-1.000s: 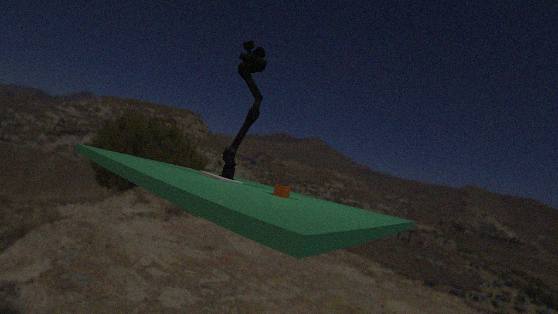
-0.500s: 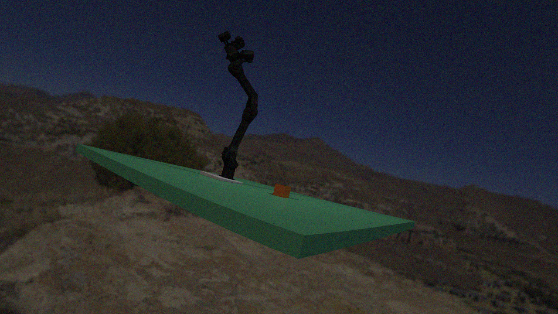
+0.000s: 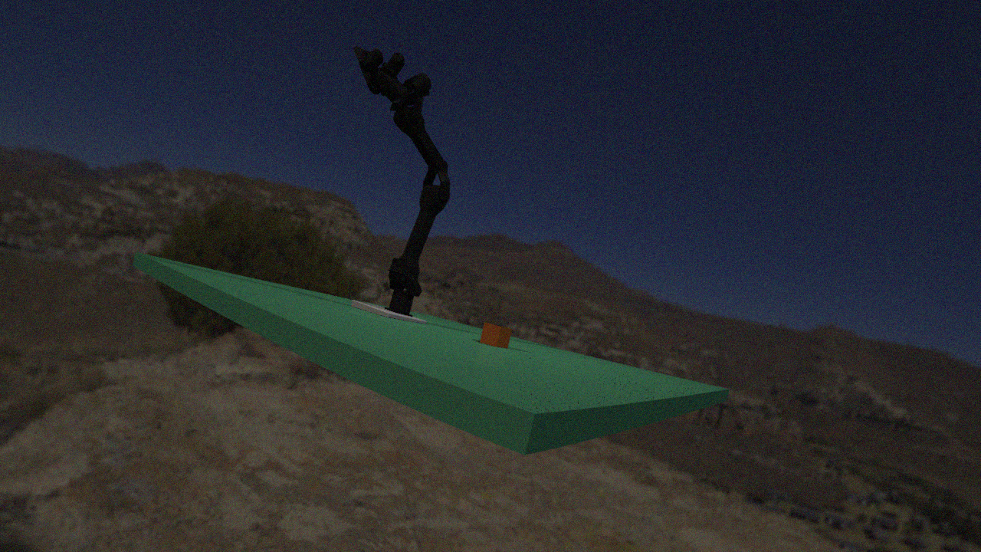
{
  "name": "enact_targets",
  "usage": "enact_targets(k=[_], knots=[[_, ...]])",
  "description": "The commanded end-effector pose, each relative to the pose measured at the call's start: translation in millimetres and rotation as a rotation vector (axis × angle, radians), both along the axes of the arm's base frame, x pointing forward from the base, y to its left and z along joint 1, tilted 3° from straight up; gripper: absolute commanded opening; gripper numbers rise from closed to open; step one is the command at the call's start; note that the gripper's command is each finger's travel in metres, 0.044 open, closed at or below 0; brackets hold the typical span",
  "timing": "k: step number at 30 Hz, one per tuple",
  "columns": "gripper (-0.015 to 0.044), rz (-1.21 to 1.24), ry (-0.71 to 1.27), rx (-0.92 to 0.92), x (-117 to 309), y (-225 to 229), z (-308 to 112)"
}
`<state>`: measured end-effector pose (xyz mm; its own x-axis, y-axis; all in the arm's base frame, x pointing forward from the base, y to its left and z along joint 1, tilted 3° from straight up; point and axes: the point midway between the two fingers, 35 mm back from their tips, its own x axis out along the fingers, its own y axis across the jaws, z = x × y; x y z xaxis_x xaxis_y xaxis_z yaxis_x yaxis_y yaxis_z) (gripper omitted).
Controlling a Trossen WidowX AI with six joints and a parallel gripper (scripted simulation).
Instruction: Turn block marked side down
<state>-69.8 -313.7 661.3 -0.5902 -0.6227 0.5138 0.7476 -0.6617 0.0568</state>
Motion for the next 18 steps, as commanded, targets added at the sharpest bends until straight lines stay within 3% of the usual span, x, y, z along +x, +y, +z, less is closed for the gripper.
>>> enact_targets(k=[1, 10, 18], knots=[[0.044, 0.137, 0.028, 0.099, 40, -32, -21], [0.044, 0.481, 0.119, 0.346, 157, -78, -82], [0.044, 0.693, 0.215, 0.53, 246, -74, -135]])
